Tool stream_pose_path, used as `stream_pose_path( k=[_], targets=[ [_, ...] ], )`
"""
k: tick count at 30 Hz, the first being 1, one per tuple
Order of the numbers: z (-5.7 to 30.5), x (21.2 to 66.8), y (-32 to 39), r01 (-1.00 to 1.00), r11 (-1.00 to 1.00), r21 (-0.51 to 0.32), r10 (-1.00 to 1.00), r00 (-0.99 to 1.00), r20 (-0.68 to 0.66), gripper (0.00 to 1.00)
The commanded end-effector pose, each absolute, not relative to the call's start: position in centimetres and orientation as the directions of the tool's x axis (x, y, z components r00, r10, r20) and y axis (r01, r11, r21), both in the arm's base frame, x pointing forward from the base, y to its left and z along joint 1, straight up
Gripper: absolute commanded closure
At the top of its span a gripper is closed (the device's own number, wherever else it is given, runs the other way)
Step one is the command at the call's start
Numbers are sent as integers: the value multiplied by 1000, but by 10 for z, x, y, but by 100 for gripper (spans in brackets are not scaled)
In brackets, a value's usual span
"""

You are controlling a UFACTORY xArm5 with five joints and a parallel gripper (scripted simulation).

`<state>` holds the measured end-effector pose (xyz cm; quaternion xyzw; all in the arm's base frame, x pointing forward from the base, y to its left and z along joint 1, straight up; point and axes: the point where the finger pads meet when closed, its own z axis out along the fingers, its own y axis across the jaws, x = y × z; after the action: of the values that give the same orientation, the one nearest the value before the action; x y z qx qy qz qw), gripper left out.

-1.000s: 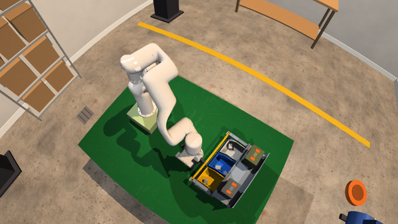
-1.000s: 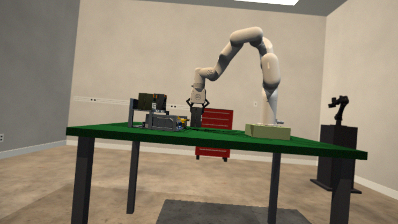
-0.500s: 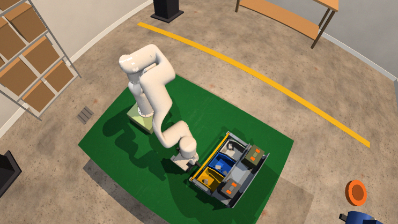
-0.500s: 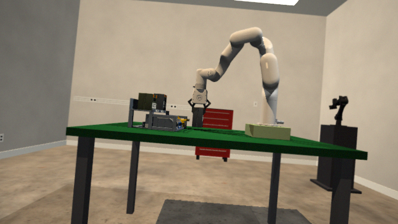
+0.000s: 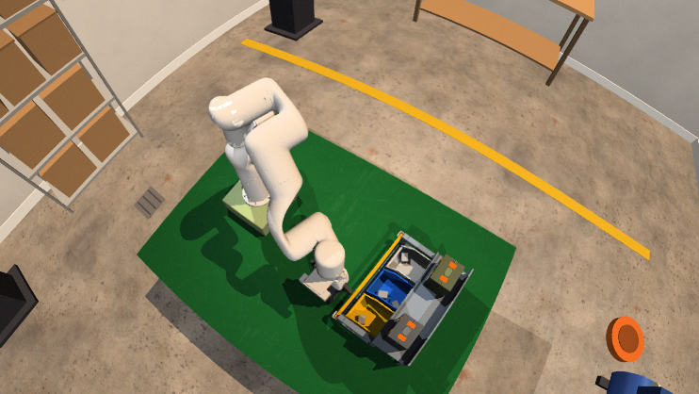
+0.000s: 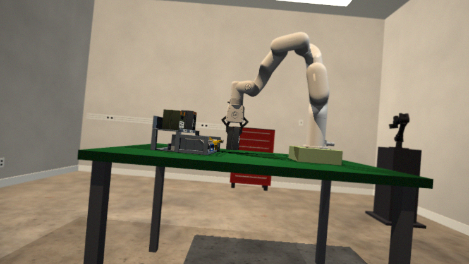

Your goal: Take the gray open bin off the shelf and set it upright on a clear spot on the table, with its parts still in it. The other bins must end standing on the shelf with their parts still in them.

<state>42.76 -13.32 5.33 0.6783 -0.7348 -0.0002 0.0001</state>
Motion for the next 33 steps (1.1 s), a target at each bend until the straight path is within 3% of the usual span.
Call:
stream_pose_path(
  k=[1, 33],
  targets=[
    [53, 429, -134, -997, 80, -5, -997, -80, -6, 100],
    [37, 429, -134, -997, 80, -5, -997, -80, -6, 100]
  ],
)
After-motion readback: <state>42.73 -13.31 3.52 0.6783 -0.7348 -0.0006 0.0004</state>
